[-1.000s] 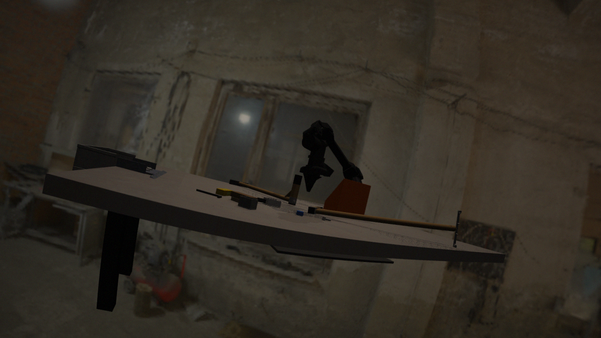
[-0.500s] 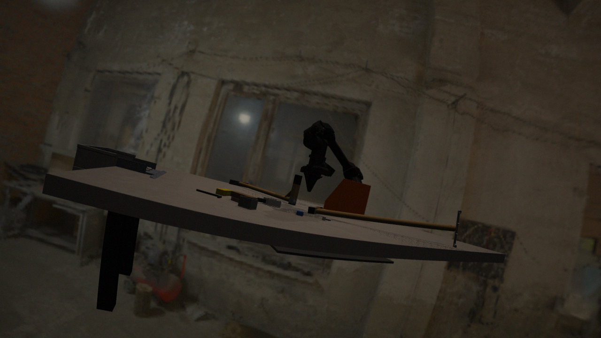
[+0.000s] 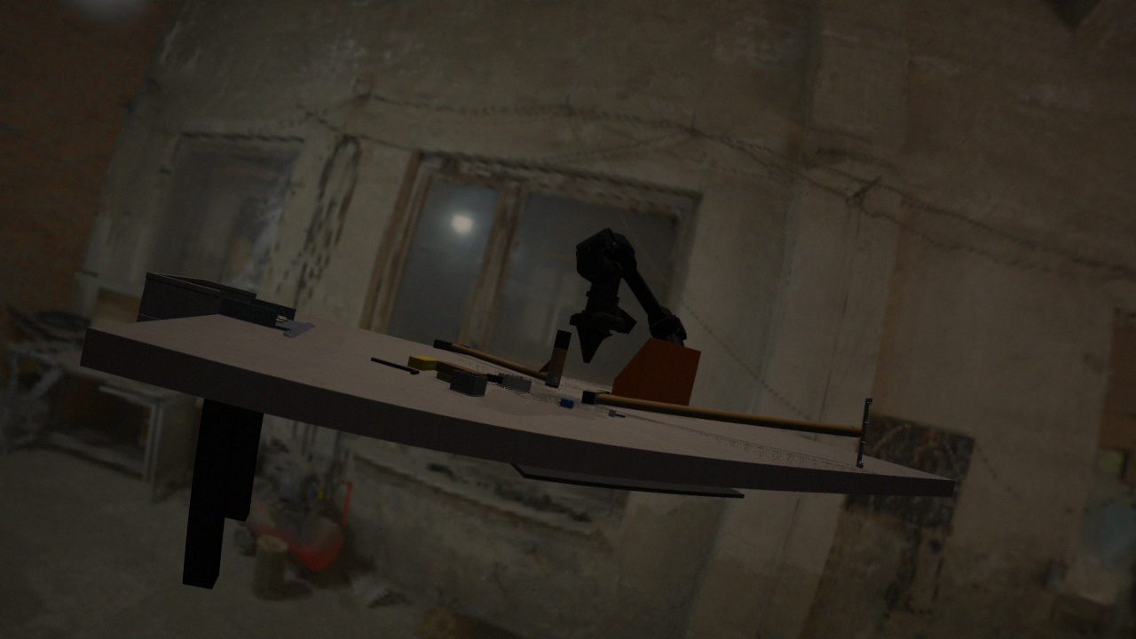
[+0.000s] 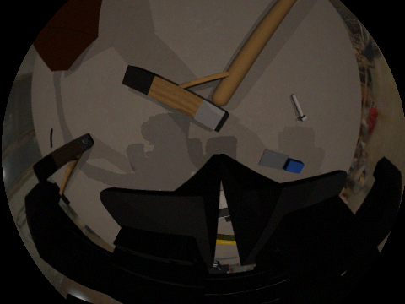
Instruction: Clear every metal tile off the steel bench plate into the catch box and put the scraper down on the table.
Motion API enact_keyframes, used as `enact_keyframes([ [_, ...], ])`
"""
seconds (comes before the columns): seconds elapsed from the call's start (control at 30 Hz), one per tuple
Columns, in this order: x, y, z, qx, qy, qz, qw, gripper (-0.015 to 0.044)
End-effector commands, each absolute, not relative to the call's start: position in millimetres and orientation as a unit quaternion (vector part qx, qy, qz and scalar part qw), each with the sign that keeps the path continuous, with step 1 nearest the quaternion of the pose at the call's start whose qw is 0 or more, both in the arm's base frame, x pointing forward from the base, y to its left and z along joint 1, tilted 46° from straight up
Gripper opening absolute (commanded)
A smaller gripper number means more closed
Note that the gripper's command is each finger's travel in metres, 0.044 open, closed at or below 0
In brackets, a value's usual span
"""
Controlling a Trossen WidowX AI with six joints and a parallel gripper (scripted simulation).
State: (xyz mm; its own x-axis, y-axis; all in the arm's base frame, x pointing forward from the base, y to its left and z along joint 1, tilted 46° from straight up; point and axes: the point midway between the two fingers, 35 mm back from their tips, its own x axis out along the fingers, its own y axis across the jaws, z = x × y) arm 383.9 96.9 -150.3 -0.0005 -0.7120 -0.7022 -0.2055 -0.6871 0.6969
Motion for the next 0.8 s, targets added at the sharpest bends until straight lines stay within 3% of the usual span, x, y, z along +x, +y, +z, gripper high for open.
enact_keyframes([
  [0.0, 383, 99, -157, 0.674, -0.341, -0.623, 0.203, 0.0000],
  [0.77, 387, 120, -178, 0.674, -0.341, -0.623, 0.203, 0.0000],
])
